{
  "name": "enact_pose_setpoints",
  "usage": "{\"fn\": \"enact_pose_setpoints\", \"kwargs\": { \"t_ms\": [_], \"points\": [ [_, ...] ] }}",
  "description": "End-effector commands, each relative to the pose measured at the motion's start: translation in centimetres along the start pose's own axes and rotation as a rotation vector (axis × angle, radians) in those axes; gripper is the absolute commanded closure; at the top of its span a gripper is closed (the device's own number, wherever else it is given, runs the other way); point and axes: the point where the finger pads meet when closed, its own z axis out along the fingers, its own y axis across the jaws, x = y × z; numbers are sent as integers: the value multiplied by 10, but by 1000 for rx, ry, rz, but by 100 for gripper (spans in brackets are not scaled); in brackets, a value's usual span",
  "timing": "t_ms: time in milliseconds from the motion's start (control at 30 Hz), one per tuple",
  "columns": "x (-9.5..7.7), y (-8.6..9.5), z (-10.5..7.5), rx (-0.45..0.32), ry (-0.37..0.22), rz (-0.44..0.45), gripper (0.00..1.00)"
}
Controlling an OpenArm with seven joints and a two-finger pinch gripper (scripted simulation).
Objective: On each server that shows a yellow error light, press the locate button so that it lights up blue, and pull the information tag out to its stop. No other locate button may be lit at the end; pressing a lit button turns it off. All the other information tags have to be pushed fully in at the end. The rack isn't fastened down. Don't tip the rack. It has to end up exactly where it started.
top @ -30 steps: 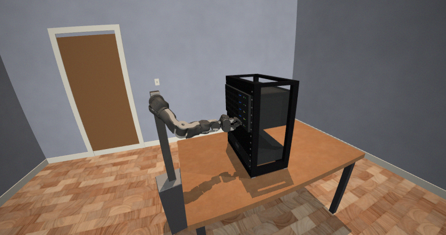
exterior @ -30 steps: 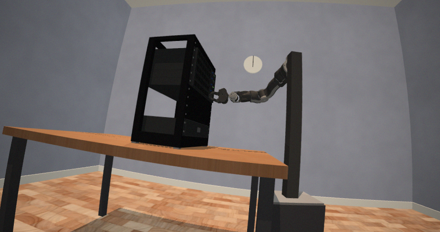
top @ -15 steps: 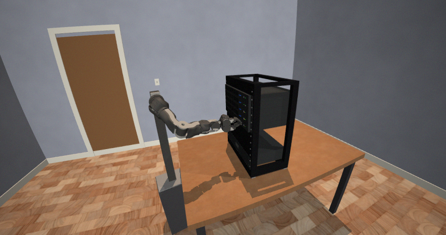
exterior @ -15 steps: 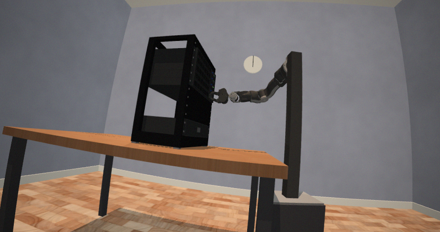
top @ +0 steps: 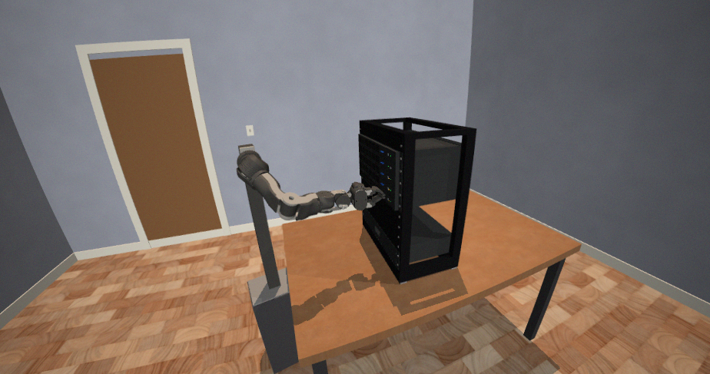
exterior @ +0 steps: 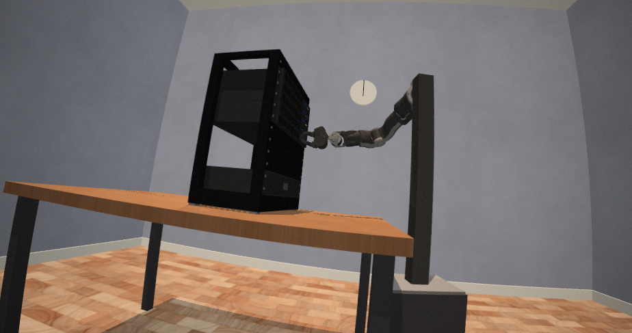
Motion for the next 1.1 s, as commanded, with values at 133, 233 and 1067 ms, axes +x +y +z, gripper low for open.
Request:
{"fn": "enact_pose_setpoints", "kwargs": {
  "t_ms": [133,233,1067],
  "points": [
    [1,4,-10,-10,6,0,100],
    [1,3,-11,-9,5,0,100],
    [1,4,-24,-10,5,0,100]
  ]
}}
